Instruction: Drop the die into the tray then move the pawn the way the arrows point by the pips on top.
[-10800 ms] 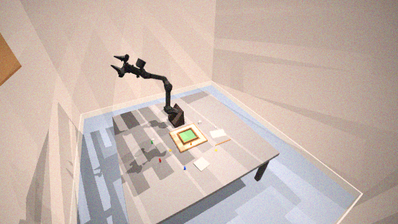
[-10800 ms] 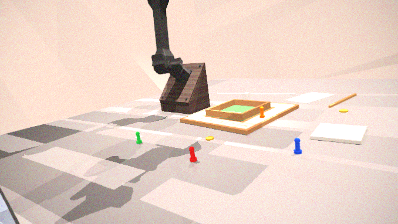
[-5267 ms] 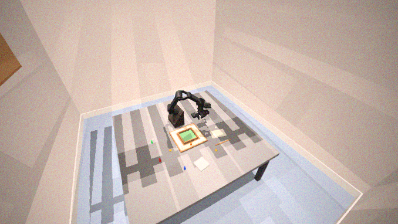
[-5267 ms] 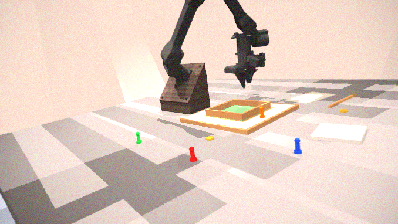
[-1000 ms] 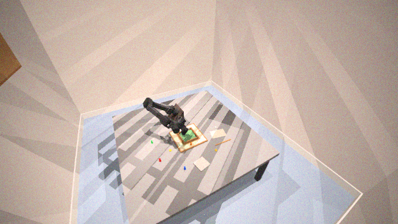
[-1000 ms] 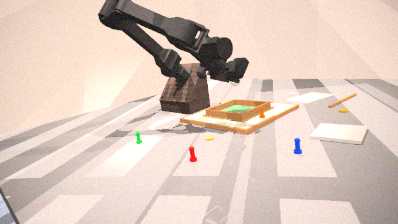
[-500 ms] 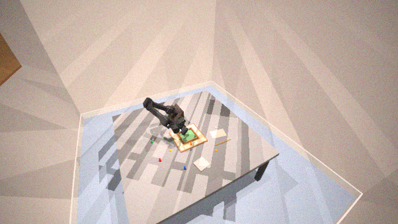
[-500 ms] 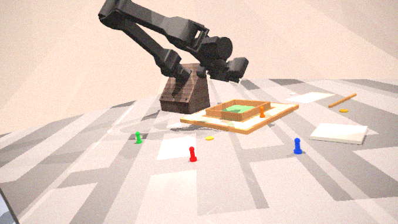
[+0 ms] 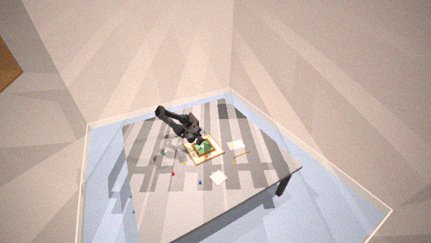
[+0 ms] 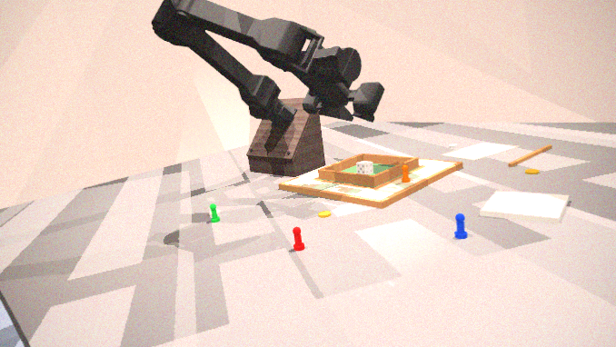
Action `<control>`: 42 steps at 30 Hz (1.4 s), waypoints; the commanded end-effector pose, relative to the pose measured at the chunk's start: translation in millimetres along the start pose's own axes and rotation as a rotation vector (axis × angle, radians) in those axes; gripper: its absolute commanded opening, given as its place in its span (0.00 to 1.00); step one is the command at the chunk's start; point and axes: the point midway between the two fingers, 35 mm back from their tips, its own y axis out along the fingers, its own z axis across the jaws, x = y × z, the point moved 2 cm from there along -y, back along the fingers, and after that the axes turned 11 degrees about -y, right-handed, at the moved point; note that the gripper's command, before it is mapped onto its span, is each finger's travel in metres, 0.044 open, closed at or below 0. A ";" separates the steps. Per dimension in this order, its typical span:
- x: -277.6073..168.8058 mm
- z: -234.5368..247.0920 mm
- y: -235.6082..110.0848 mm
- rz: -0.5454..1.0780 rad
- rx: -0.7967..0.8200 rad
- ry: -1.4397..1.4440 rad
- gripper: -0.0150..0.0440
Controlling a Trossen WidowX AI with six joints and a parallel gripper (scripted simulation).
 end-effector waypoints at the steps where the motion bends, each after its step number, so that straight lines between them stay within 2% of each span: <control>1: 17.3 -5.7 -18.3 -0.002 -0.023 -0.006 0.88; 4: 17.3 -5.7 -18.3 -0.002 -0.023 -0.006 1.00; 6: 17.0 -4.7 -12.1 0.048 0.014 0.007 1.00; 10: 15.2 -0.9 16.3 0.392 0.159 0.047 1.00; 13: 17.1 -3.9 29.0 0.692 0.168 0.028 1.00; 15: 19.8 -7.1 32.3 0.816 0.143 0.007 1.00; 18: 20.3 -7.6 32.7 0.832 0.138 0.004 1.00; 19: 20.3 -2.2 34.2 0.745 0.172 0.006 1.00; 20: 20.3 -2.2 34.2 0.745 0.172 0.006 1.00; 23: 17.7 -11.0 33.9 0.761 0.109 0.153 0.87; 29: 4.0 -46.4 32.9 0.791 -0.166 0.763 0.60; 35: -13.5 -79.5 32.1 0.754 -0.464 1.366 0.59; 42: -35.7 -111.0 31.6 0.628 -0.801 1.982 0.59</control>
